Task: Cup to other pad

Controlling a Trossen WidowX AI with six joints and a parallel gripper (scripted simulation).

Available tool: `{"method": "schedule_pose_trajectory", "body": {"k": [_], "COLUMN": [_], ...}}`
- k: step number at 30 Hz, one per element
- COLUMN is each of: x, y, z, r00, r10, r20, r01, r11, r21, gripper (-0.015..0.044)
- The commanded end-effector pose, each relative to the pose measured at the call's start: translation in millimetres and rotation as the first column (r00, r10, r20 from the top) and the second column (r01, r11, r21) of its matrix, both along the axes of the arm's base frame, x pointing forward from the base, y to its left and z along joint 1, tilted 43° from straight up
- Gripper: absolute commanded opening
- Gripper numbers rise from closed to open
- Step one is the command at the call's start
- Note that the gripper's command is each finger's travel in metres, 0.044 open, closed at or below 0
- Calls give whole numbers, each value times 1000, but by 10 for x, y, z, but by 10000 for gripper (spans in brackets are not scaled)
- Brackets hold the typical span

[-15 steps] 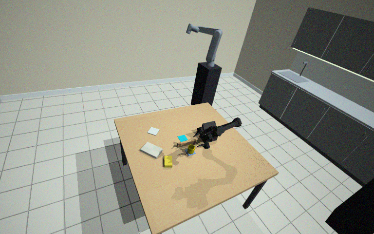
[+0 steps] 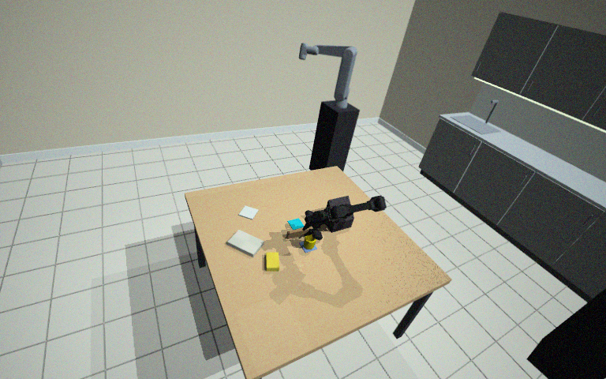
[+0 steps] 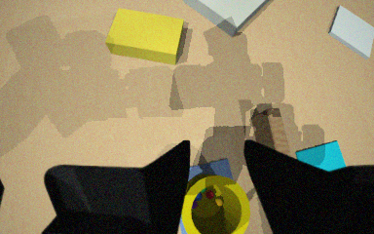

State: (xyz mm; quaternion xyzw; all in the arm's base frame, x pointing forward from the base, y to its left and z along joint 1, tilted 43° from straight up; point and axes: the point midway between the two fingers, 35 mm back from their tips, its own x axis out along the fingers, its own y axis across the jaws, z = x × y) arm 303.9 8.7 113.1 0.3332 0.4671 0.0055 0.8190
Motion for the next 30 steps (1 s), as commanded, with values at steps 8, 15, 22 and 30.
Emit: {"method": "schedule_pose_trajectory", "body": {"k": [8,15,22,30], "x": [-680,-680,-665,-642], "y": [156,156,199,282], "z": [-503,-503,-558,-657], "r00": [658,658,658,658], "r10": [-85,-85,-86,-87], "r20": [-748,-748,-748,-748], "r01": [504,504,504,504], "r11": [788,788,788,788], "r21": [354,354,353,352], "gripper": [167,167,167,167]}}
